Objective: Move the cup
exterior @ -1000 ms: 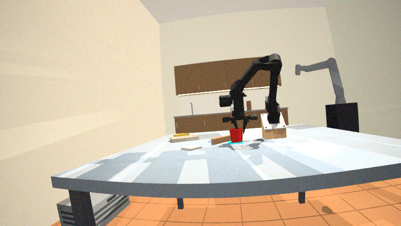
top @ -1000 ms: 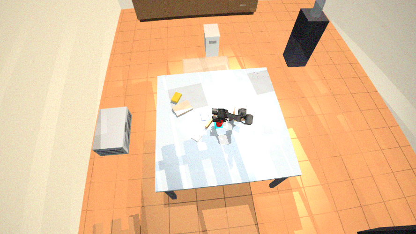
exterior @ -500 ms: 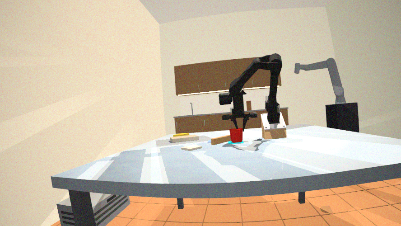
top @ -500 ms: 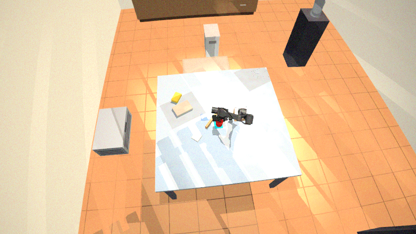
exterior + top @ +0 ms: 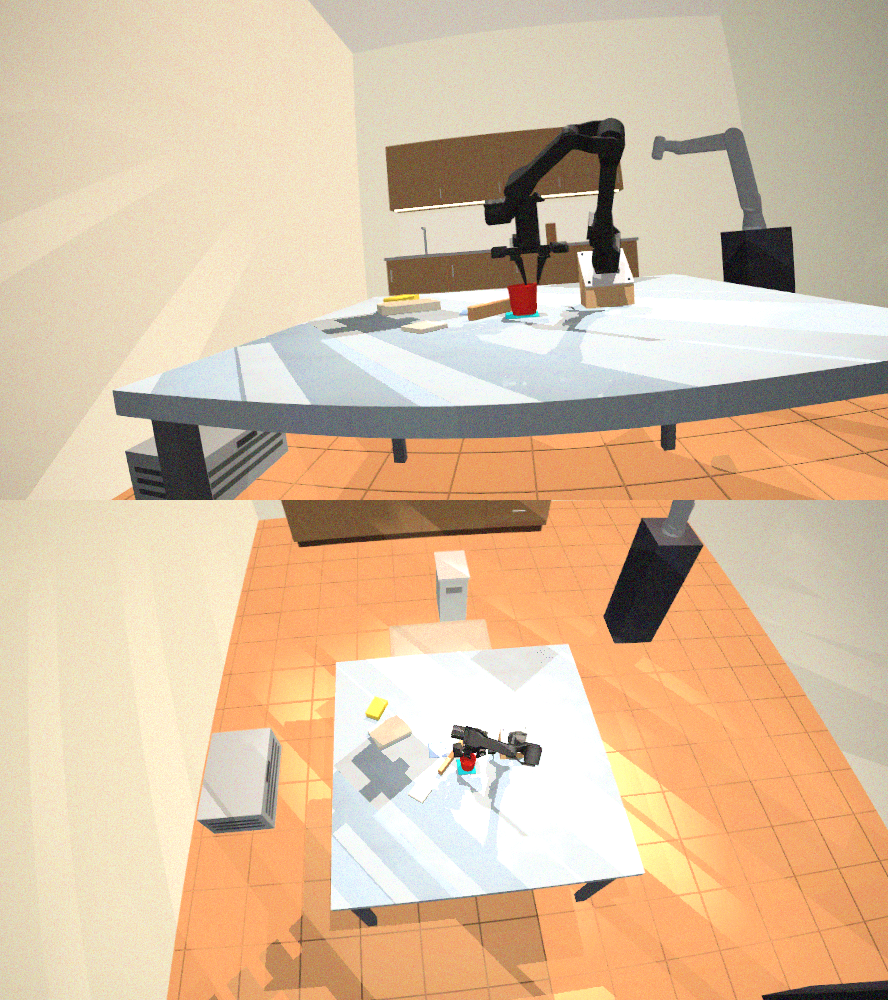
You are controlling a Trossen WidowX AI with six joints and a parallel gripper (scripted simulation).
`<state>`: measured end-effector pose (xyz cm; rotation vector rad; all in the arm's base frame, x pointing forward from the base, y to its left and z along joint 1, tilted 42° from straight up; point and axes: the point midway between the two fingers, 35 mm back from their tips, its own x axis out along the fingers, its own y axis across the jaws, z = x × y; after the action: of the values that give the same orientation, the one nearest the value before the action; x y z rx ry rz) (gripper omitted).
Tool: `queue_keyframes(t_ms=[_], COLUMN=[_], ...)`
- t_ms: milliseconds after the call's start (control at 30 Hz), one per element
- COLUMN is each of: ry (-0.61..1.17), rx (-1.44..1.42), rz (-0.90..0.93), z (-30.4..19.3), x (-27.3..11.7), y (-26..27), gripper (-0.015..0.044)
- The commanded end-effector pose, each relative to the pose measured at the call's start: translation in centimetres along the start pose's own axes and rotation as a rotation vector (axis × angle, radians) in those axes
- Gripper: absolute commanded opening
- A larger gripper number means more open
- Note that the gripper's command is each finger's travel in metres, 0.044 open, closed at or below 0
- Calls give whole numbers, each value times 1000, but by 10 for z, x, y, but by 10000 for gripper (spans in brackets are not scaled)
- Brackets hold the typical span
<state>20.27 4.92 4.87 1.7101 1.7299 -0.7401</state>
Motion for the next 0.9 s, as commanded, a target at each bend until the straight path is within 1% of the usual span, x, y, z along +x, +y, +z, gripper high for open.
queue_keyframes(t_ms=[0,433,467,800,833,867], ry=[-3,0,3,2,1,0], rx=[-4,-3,1,1,1,1], rz=[-1,0,1,1,1,1], z=[0,0,0,0,0,0], x=[-6,-22,-17,-21,-23,-26], y=[0,0,1,1,1,2], gripper=[128,128,154,417,440,440])
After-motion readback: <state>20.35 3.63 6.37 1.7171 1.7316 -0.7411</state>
